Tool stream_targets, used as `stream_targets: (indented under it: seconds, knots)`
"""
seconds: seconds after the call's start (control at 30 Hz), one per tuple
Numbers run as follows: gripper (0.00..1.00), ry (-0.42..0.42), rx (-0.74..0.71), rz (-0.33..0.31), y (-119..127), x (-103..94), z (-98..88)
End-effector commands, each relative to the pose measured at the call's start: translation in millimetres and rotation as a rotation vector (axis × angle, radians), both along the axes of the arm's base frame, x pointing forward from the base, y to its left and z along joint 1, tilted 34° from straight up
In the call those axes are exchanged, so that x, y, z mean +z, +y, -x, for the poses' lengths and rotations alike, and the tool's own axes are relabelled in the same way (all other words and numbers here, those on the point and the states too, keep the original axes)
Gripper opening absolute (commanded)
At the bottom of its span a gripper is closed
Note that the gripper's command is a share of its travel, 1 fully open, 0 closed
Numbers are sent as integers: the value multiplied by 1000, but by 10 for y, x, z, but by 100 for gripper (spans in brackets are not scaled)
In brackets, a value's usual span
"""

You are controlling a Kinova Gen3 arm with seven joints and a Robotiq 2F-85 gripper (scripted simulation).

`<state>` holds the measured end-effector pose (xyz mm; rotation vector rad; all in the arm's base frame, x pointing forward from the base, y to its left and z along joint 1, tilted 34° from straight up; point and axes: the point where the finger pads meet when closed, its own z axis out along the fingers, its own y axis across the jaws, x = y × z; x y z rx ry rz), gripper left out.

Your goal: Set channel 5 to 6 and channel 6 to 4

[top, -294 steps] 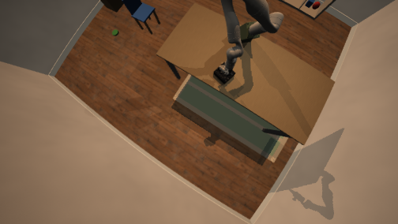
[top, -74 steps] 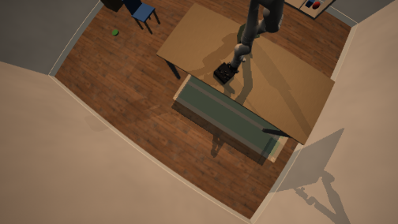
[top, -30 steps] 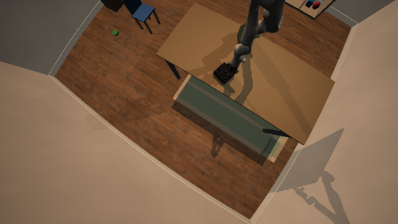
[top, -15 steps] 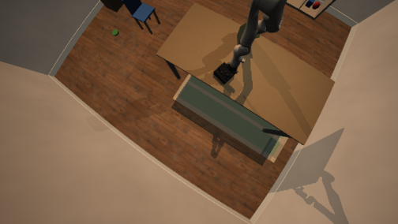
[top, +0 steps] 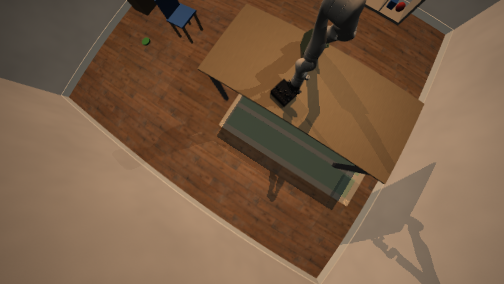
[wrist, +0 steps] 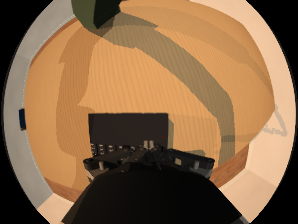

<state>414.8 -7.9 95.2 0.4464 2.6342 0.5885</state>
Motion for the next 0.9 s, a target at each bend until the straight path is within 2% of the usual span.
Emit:
stream_targets:
  seconds: [0.0,0.87]
  knots:
    - [0,-1,7,3,33,-7,-6]
    - [0,-1,7,3,43,-30,-17]
